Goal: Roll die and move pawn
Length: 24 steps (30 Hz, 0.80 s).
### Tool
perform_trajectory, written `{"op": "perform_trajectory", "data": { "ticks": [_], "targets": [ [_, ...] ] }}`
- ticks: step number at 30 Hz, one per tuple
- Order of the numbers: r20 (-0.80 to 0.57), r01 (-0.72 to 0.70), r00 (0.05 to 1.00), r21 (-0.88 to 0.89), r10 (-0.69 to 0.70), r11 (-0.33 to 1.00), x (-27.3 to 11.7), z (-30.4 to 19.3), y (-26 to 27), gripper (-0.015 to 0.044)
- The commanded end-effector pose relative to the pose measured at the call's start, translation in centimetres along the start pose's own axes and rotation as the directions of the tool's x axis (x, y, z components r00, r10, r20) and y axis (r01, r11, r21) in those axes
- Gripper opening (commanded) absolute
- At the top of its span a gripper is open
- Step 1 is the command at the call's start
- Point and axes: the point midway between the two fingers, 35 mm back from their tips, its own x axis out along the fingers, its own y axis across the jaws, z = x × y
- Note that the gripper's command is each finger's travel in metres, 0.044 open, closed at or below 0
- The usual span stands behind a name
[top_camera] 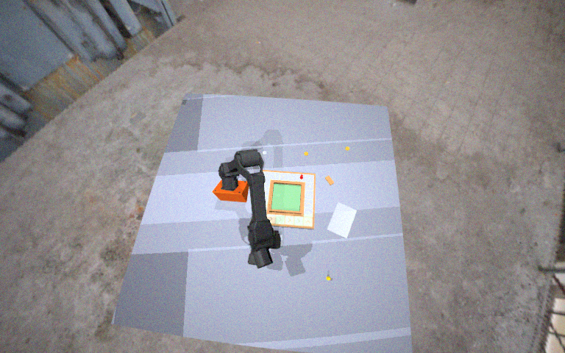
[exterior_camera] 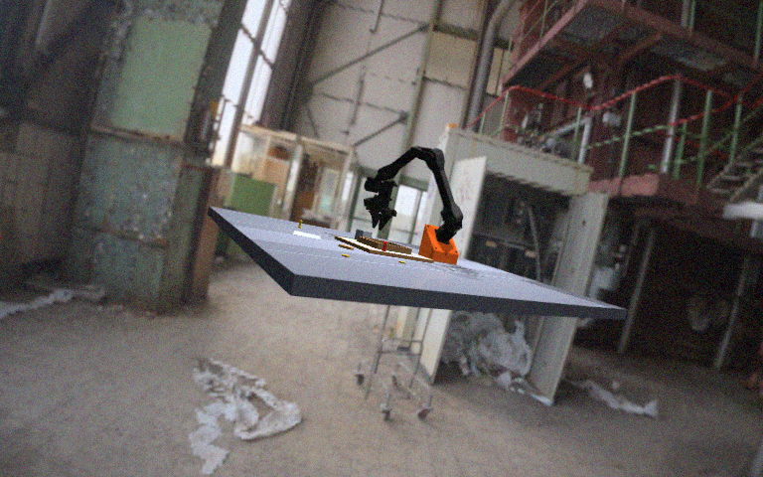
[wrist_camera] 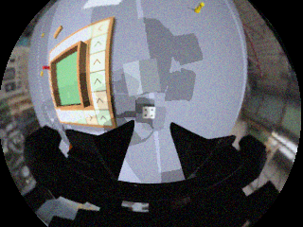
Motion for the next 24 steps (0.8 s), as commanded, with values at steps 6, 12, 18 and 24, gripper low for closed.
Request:
{"op": "perform_trajectory", "data": {
  "ticks": [6, 12, 18, 24],
  "targets": [
    [0.001, -0.026, 1.000, -0.026, 0.026, 0.999, 1.3, 0.1, 0.6, 0.0275],
    [0.001, -0.026, 1.000, -0.027, 0.026, 0.999, 2.8, 0.1, 0.6, 0.0275],
    [0.001, -0.026, 1.000, -0.027, 0.026, 0.999, 3.2, 0.1, 0.6, 0.0275],
    [0.002, -0.026, 1.000, -0.027, 0.026, 0.999, 4.2, 0.1, 0.6, 0.0275]
  ]
}}
